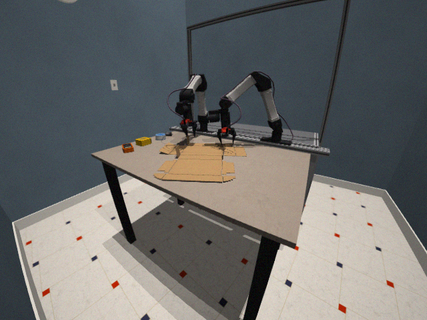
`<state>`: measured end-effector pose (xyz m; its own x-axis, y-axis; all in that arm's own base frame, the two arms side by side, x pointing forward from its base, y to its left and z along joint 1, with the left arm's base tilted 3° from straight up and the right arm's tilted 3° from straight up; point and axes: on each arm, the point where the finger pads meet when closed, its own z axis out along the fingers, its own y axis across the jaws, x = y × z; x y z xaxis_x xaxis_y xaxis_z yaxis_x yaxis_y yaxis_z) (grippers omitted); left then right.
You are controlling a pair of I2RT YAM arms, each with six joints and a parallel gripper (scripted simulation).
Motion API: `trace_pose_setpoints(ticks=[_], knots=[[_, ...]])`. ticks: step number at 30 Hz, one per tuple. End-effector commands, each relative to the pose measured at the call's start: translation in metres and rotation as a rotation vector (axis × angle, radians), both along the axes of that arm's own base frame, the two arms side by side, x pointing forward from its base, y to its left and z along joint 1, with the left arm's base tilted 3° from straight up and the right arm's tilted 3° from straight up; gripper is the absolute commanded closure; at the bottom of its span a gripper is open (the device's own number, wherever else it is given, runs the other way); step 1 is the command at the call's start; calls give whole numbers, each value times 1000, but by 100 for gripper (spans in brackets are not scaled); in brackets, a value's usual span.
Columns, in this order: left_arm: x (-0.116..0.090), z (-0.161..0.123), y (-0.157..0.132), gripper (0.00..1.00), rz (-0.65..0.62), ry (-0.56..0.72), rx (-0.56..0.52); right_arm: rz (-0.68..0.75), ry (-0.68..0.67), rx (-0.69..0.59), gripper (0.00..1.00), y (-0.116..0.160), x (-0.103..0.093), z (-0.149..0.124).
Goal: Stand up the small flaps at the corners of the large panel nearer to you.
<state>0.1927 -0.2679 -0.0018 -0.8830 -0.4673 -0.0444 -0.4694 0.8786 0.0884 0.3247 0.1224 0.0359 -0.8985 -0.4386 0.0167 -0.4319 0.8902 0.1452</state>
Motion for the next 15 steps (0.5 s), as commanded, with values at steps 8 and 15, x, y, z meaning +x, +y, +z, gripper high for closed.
trace_pose_setpoints(ticks=[8,15], knots=[[-11,-11,9,24,-8,33,55,29,-49,6,48,0,7,22],[-11,-11,9,24,-8,33,55,17,-55,-9,38,-10,11,22]])
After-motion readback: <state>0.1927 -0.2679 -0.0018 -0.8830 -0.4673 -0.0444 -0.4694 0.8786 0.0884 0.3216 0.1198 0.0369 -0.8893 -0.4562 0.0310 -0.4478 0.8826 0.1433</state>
